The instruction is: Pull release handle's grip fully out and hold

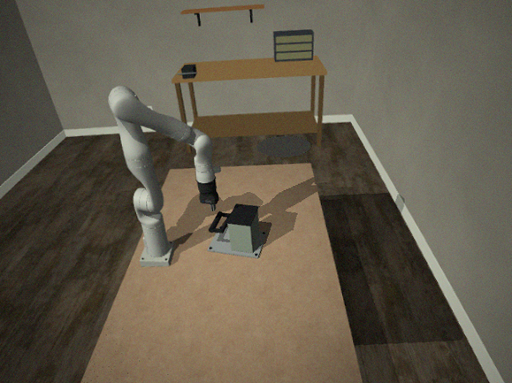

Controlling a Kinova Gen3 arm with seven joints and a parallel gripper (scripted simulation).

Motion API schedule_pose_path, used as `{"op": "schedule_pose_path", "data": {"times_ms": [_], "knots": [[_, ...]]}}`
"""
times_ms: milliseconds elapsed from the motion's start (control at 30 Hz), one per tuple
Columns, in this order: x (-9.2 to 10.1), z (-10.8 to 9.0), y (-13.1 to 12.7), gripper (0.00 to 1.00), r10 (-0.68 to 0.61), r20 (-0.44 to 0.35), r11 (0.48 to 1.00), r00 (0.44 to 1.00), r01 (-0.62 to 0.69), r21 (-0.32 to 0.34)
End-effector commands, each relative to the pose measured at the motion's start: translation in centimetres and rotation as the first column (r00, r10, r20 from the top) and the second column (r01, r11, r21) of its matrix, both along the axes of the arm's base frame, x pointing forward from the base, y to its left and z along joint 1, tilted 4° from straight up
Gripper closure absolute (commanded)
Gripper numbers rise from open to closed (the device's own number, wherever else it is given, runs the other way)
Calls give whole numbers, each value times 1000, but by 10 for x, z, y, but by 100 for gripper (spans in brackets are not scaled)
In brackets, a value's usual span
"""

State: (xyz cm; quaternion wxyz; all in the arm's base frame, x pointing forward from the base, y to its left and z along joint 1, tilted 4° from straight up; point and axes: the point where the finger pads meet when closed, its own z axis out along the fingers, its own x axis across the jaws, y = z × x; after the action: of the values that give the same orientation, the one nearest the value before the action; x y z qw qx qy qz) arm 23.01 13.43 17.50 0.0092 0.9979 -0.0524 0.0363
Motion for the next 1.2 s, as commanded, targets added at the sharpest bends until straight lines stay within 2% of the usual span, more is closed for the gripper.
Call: {"op": "schedule_pose_path", "data": {"times_ms": [0,700,1167], "knots": [[0,0,0,100,-2,1,1000,1000,2,1],[3,0,1,100,-100,2,995,995,100,8],[9,1,3,100,-322,2,946,947,322,24]]}}
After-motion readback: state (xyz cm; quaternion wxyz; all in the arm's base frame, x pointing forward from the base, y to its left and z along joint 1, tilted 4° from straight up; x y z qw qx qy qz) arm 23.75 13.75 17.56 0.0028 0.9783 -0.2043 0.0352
